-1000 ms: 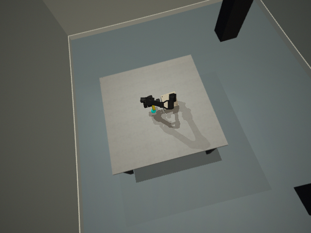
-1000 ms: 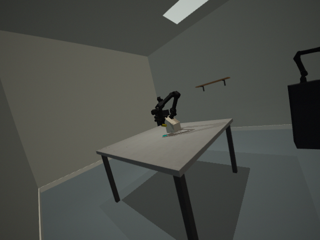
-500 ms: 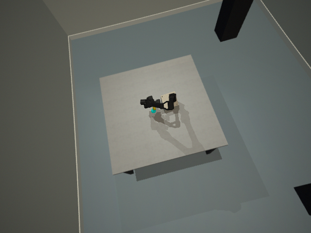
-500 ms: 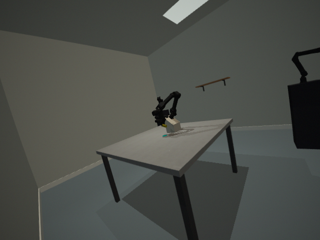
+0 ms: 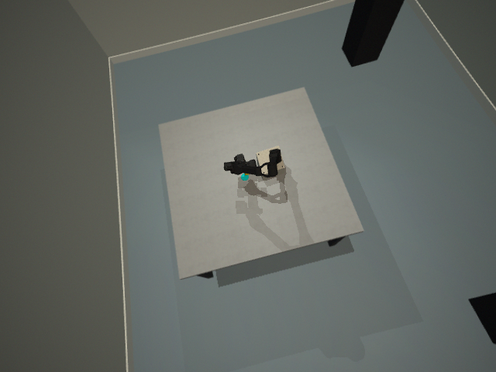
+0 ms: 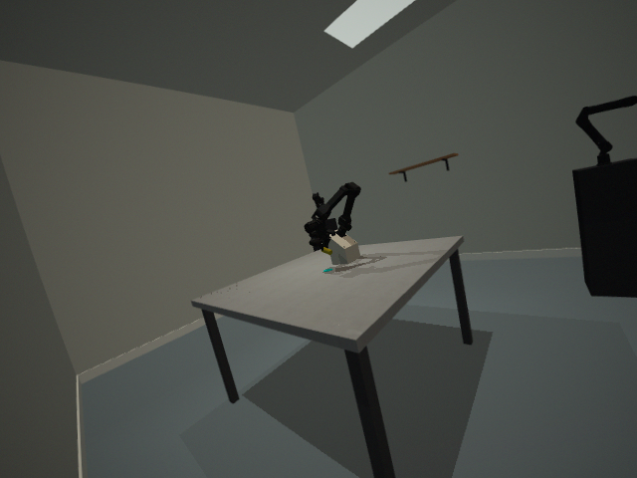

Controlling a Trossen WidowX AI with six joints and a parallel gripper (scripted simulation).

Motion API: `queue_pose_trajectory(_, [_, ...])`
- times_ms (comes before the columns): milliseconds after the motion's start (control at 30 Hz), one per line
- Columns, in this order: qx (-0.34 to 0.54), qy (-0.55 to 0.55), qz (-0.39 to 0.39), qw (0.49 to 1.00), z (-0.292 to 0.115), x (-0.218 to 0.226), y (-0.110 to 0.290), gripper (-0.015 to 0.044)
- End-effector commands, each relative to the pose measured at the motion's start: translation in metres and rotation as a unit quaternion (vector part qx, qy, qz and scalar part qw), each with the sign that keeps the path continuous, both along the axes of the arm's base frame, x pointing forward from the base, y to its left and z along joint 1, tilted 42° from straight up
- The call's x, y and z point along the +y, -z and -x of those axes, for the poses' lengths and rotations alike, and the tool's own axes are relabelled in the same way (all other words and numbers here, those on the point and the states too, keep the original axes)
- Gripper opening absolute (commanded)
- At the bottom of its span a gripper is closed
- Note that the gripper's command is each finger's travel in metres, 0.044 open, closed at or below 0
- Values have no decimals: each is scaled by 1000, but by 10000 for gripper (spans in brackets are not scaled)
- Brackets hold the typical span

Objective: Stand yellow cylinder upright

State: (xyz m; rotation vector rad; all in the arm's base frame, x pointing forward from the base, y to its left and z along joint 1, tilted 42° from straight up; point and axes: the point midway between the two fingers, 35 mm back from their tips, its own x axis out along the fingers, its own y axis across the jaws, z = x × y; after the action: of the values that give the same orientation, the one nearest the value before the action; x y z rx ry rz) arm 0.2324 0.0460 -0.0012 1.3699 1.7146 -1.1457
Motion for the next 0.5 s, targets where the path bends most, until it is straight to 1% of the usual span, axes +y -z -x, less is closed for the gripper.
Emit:
queue_pose_trajectory(0, [4,-2,15,1000,0,0,0,105])
queue_pose_trajectory(467, [17,-11,67,998,2,1,1,105])
